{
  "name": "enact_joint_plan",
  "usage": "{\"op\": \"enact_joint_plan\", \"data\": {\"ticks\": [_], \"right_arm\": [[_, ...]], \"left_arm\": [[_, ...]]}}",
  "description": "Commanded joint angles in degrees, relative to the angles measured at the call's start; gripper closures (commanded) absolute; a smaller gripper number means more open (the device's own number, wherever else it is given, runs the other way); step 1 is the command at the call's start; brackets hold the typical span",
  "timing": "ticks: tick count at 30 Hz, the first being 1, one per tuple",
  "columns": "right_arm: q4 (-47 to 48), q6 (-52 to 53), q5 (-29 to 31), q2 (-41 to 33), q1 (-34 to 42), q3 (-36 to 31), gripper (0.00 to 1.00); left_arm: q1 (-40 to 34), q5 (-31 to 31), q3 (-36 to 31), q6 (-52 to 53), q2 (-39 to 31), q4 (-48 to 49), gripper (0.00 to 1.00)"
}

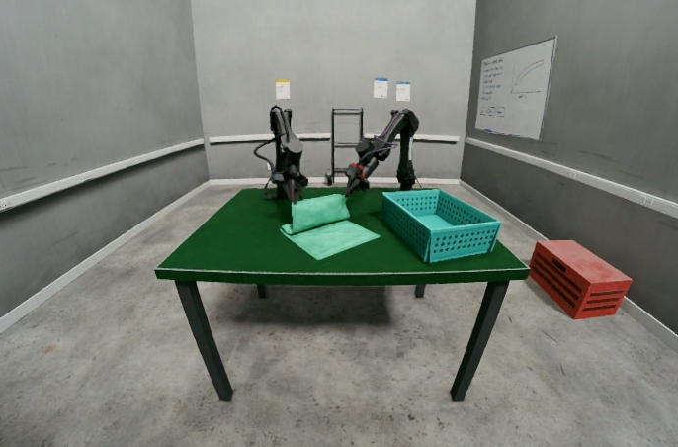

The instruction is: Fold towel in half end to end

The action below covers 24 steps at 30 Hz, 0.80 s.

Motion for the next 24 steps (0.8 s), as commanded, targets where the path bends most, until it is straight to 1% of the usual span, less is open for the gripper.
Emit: {"op": "enact_joint_plan", "data": {"ticks": [1, 5, 6, 9, 10, 13, 14, 17, 18, 21, 23, 24], "right_arm": [[3.5, -1.2, -1.2, 3.0, -1.1, 4.0, 1.0], [3.5, -1.2, -0.6, 3.1, -1.0, 4.5, 1.0], [4.4, -2.3, -2.7, 6.6, -1.5, 6.9, 1.0], [4.2, -2.2, -2.8, 7.1, -1.5, 7.5, 1.0], [5.4, -1.8, -3.1, 10.3, -0.3, 9.4, 1.0], [5.3, -1.7, -2.4, 10.8, -0.4, 10.1, 1.0], [3.7, -2.6, -3.8, 14.3, -0.7, 12.8, 1.0], [3.8, -2.5, -2.9, 14.7, -0.7, 13.5, 1.0], [5.7, -3.1, -4.8, 17.1, -1.6, 14.7, 1.0], [5.6, -3.1, -3.9, 17.3, -1.6, 15.1, 1.0], [5.6, -3.1, -3.8, 15.2, -1.5, 15.0, 1.0], [3.7, -1.6, -3.4, 19.9, -1.0, 17.4, 1.0]], "left_arm": [[-1.1, -5.4, 1.6, -2.9, 0.7, -1.0, 1.0], [-1.2, -5.6, 1.8, -3.1, 0.9, -1.2, 1.0], [1.2, -7.5, 2.6, -3.7, 2.1, -1.9, 1.0], [1.2, -7.6, 3.0, -3.8, 2.4, -2.0, 1.0], [3.0, -7.7, 3.8, -2.7, 3.6, -2.6, 1.0], [3.0, -7.7, 4.2, -2.6, 4.0, -2.6, 1.0], [4.3, -8.1, 4.9, -3.7, 5.3, -2.6, 1.0], [4.4, -8.1, 5.2, -3.7, 5.5, -2.7, 1.0], [5.3, -8.3, 6.3, -3.2, 6.9, -3.4, 1.0], [5.4, -8.3, 6.6, -3.1, 7.1, -3.5, 1.0], [4.8, -8.3, 6.7, -3.2, 5.6, -3.5, 1.0], [6.4, -8.1, 7.8, -2.2, 8.4, -4.0, 1.0]]}}
